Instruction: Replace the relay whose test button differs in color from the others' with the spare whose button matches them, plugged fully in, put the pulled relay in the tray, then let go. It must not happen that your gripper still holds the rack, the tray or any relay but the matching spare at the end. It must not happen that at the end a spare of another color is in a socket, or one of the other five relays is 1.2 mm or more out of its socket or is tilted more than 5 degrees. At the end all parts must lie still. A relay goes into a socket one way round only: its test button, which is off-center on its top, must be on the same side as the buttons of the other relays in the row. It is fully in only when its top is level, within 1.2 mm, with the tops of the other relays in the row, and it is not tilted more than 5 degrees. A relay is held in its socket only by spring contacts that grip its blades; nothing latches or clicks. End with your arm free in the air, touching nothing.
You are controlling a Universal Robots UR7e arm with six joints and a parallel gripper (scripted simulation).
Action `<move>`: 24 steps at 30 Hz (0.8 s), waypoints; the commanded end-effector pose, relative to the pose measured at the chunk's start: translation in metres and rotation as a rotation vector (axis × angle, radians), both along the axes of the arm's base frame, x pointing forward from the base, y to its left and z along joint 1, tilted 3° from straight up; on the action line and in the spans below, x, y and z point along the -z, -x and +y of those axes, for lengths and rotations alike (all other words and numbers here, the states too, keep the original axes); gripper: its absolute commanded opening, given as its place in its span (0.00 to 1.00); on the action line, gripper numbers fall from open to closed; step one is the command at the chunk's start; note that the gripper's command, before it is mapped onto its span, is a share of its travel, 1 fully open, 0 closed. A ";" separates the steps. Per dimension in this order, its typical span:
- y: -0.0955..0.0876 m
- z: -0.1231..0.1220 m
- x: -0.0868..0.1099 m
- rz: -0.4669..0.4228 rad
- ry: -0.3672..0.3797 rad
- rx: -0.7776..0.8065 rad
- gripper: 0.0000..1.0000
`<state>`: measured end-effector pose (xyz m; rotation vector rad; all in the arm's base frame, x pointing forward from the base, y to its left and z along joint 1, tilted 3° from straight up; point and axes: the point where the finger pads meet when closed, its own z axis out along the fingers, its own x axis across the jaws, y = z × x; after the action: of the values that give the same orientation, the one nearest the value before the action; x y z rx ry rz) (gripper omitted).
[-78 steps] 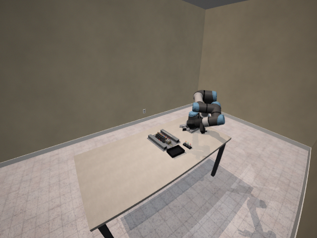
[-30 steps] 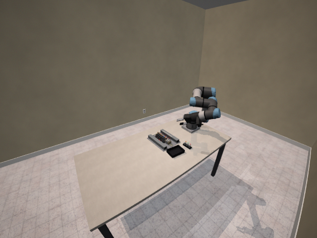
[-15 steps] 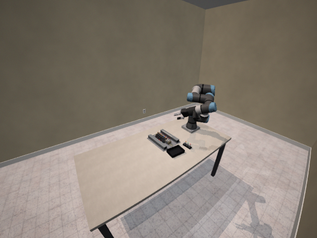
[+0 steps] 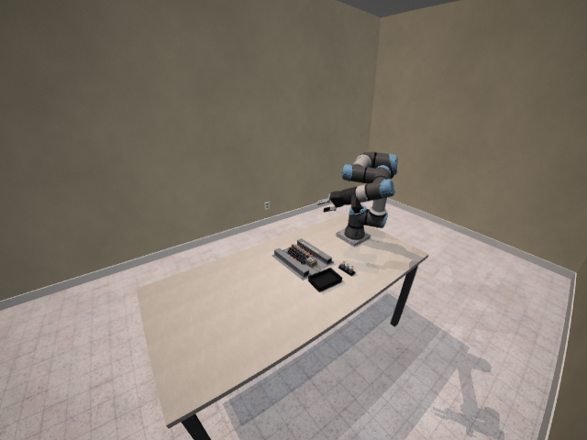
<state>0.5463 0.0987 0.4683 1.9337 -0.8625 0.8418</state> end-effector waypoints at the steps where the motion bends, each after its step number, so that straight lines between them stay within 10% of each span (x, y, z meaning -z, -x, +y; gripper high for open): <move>1: 0.003 -0.007 -0.004 -0.001 -0.003 -0.007 1.00; 7: 0.003 -0.007 -0.004 -0.001 -0.003 -0.007 1.00; 12: 0.024 -0.055 -0.032 -0.001 -0.003 -0.007 1.00; 24: 0.024 -0.055 -0.032 -0.001 -0.003 -0.007 1.00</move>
<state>0.5226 0.0440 0.4997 1.9385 -0.8595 0.8438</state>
